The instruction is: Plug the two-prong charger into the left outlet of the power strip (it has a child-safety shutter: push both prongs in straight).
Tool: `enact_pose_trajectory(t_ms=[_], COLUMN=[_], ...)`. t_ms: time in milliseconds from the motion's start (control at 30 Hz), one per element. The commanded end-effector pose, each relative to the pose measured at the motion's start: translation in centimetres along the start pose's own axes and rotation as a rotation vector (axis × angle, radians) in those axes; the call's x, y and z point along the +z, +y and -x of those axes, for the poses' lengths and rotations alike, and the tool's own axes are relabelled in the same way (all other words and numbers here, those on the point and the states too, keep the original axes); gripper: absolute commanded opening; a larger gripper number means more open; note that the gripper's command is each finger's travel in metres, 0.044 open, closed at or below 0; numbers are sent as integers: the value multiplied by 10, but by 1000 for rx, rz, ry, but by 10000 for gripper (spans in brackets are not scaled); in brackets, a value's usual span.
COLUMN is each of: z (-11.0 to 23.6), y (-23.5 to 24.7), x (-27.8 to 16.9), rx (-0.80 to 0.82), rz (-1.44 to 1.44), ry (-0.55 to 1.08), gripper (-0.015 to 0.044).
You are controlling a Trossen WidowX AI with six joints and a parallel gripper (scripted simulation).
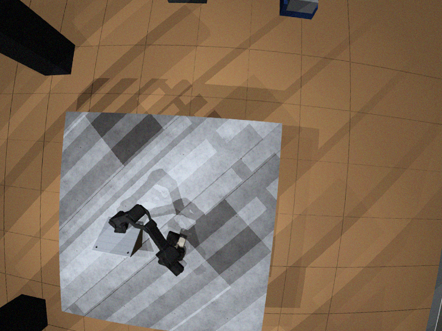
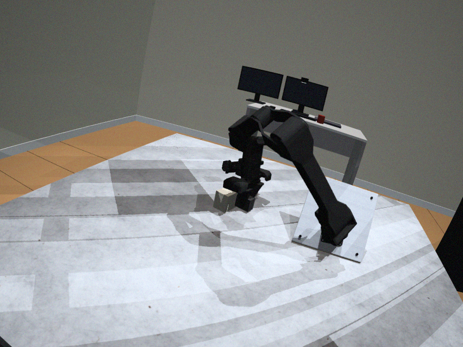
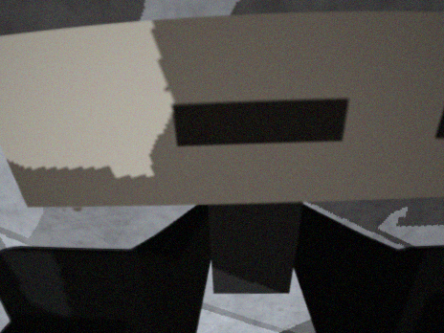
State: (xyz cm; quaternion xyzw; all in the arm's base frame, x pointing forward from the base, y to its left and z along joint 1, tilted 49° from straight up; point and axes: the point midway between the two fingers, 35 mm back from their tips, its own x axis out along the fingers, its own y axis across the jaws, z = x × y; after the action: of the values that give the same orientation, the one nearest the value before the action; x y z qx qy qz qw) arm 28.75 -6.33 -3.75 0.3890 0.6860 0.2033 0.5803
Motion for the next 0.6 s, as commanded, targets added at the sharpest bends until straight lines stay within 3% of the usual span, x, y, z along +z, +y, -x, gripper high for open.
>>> enact_pose_trajectory(t_ms=[0, 567], z=[0, 0], y=[1, 1], x=[7, 5], rx=[-2, -2], rz=[20, 19], ry=[-24, -23], gripper=[0, 0])
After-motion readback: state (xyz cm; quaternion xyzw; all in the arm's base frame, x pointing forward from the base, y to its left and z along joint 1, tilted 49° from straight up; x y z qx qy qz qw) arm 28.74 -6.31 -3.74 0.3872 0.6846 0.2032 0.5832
